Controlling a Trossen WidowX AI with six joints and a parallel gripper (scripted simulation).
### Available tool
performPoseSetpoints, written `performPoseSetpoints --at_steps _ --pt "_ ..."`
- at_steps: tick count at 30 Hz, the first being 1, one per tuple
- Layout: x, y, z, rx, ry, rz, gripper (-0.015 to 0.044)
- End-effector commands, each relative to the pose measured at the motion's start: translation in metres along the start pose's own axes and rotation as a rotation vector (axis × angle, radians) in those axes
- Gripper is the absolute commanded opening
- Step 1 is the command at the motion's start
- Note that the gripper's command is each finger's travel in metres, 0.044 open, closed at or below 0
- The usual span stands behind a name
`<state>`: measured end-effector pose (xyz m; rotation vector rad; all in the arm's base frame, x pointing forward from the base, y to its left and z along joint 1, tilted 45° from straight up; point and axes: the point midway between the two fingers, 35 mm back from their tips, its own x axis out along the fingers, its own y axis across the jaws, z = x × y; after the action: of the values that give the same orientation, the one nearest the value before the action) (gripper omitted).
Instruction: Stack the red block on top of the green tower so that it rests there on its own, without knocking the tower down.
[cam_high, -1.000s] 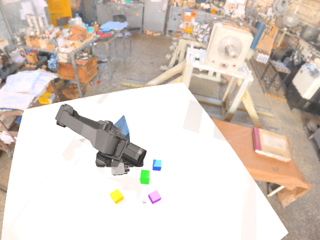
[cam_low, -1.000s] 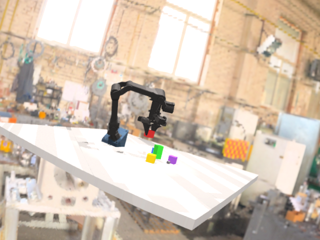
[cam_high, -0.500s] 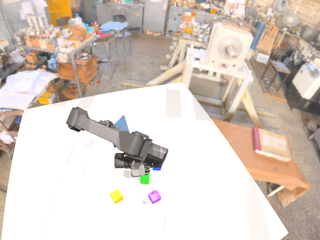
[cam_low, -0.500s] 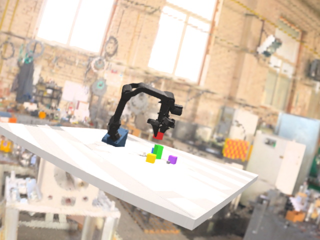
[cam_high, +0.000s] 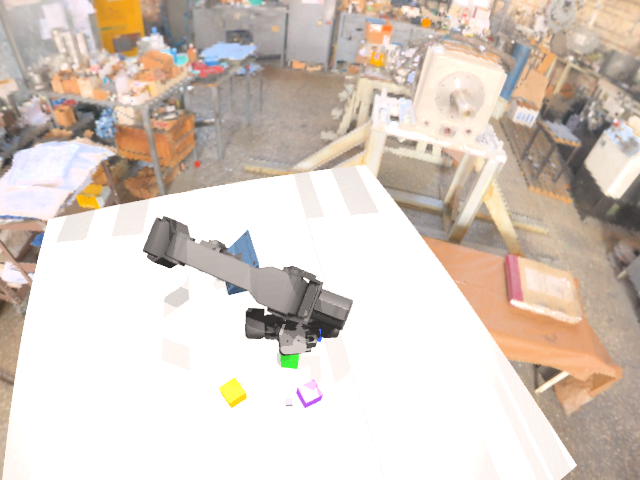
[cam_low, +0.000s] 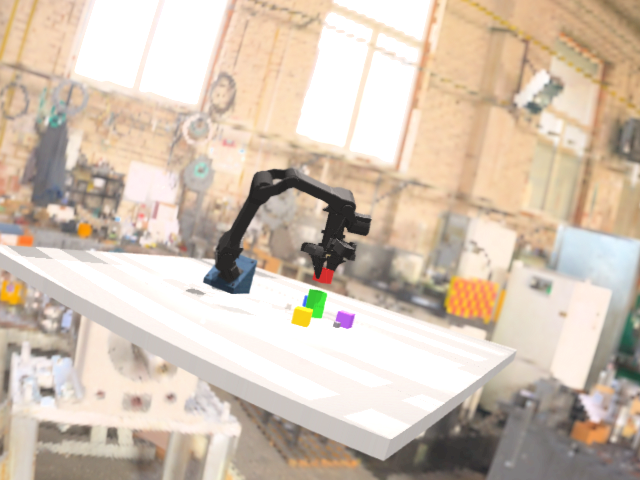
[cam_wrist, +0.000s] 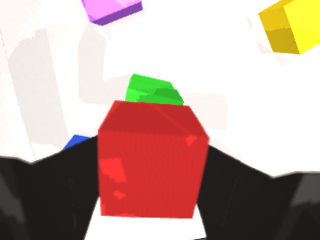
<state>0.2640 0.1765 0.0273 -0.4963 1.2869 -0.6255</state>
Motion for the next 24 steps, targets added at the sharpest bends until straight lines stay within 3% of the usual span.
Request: performPoseSetpoints --at_steps 1,6,24 --pt "0.013 -0.001 -0.001 -0.006 0.003 -0.009 0.0" --pt "0.03 -0.001 -0.001 -0.006 0.002 -0.01 0.0" --pt "0.031 -0.001 -0.001 -0.006 0.002 -0.01 0.0"
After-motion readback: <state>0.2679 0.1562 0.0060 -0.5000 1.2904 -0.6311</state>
